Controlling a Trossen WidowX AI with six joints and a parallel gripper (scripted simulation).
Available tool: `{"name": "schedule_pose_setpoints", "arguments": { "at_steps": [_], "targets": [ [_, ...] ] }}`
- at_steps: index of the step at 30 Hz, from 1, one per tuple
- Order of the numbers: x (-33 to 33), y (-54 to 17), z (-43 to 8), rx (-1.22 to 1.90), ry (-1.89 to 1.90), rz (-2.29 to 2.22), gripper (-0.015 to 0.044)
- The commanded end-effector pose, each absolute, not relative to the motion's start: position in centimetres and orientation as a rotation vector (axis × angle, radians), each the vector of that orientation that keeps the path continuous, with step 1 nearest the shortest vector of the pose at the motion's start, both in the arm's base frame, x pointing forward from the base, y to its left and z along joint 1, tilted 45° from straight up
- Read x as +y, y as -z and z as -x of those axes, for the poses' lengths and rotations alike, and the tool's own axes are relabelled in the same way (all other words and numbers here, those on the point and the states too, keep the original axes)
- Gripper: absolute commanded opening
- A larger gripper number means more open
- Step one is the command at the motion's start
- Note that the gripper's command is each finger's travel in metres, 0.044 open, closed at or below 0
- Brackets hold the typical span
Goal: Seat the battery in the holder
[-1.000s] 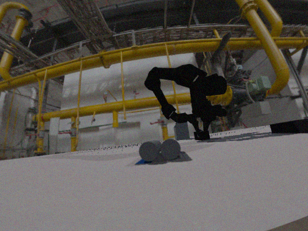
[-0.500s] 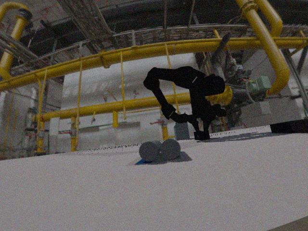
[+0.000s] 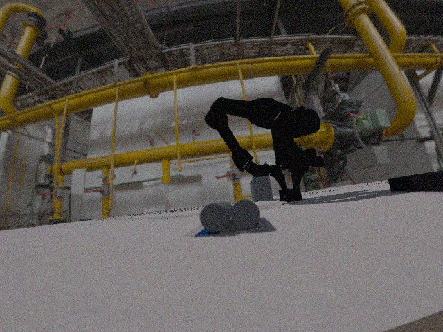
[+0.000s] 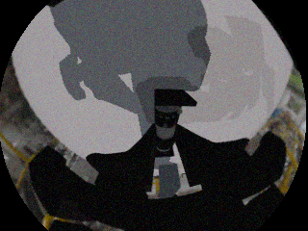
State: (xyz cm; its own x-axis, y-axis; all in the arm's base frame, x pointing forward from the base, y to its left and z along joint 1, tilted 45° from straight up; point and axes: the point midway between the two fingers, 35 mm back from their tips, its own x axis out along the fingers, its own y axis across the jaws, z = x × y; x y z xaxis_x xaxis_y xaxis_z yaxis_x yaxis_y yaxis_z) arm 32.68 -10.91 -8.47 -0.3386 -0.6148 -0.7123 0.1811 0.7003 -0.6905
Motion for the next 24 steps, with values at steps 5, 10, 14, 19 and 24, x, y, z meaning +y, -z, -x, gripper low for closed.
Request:
{"name": "schedule_pose_setpoints", "arguments": {
  "at_steps": [5, 10, 14, 19, 24],
  "targets": [
    [-11.06, 8.37, -32.98, 1.685, 0.842, 0.351, 0.0082],
    [-11.08, 8.36, -32.86, 1.668, 0.837, 0.355, 0.0082],
    [-11.1, 8.35, -32.76, 1.653, 0.833, 0.359, 0.0082],
    [-11.13, 8.36, -32.65, 1.635, 0.828, 0.363, 0.0082],
    [-11.16, 8.37, -32.55, 1.616, 0.823, 0.368, 0.0082]
  ]
}}
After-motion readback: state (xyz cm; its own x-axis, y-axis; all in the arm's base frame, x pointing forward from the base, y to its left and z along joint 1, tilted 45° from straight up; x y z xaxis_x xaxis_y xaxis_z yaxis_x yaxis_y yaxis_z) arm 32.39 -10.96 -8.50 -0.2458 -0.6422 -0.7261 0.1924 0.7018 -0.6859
